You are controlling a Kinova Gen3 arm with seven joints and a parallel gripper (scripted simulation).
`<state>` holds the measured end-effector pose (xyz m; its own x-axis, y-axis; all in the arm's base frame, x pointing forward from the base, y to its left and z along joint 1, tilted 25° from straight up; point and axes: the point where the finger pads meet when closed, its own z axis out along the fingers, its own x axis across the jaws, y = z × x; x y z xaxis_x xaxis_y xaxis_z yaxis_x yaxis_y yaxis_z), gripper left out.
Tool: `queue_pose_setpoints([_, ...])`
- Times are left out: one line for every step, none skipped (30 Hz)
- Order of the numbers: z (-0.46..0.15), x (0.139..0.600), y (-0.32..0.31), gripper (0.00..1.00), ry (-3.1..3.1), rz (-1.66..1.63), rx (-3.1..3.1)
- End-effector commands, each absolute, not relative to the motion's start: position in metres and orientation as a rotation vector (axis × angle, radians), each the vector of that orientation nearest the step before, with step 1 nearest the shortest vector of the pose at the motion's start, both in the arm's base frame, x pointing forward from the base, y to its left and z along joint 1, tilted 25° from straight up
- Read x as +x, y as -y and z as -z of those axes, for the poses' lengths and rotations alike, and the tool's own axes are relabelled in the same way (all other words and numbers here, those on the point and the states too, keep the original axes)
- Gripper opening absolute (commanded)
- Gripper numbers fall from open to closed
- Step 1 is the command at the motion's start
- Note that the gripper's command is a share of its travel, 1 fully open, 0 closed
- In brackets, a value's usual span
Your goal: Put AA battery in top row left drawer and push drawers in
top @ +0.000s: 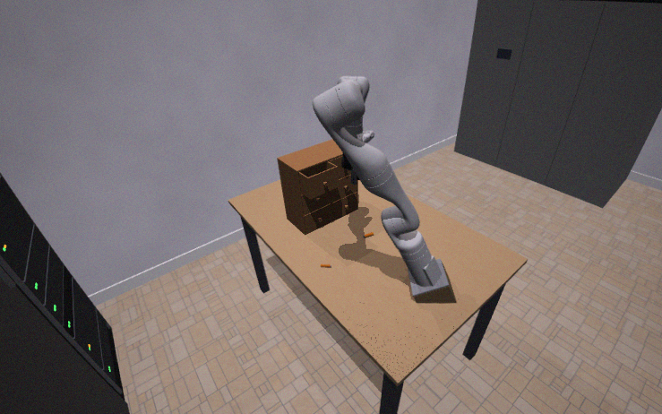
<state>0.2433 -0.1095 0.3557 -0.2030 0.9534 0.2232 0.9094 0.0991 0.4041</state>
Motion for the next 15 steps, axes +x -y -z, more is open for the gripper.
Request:
queue_pose_setpoints([-0.328,0.262,0.115,0.67,-2.332,-0.736,1.811])
queue_pose_setpoints([-0.321,0.266,0.117,0.67,-2.353,-0.735,1.772])
queue_pose_setpoints([-0.314,0.271,0.119,0.67,-2.373,-0.734,1.732])
queue_pose_setpoints([-0.306,0.276,0.121,0.67,-2.392,-0.732,1.691])
queue_pose_setpoints([-0.306,0.276,0.121,0.67,-2.392,-0.732,1.691])
queue_pose_setpoints([-0.306,0.276,0.121,0.67,-2.392,-0.732,1.691])
queue_pose_setpoints([-0.299,0.281,0.122,0.67,-2.412,-0.729,1.65])
queue_pose_setpoints([-0.291,0.285,0.124,0.67,-2.431,-0.726,1.608])
queue_pose_setpoints([-0.283,0.29,0.125,0.67,-2.45,-0.723,1.566])
queue_pose_setpoints([-0.275,0.294,0.127,0.67,-2.468,-0.718,1.523])
queue_pose_setpoints([-0.266,0.298,0.128,0.67,-2.486,-0.713,1.48])
queue_pose_setpoints([-0.258,0.302,0.129,0.67,-2.503,-0.708,1.437])
queue_pose_setpoints([-0.25,0.305,0.129,0.67,-2.52,-0.702,1.395])
queue_pose_setpoints([-0.242,0.309,0.13,0.67,-2.537,-0.695,1.352])
queue_pose_setpoints([-0.234,0.312,0.13,0.67,-2.553,-0.688,1.31])
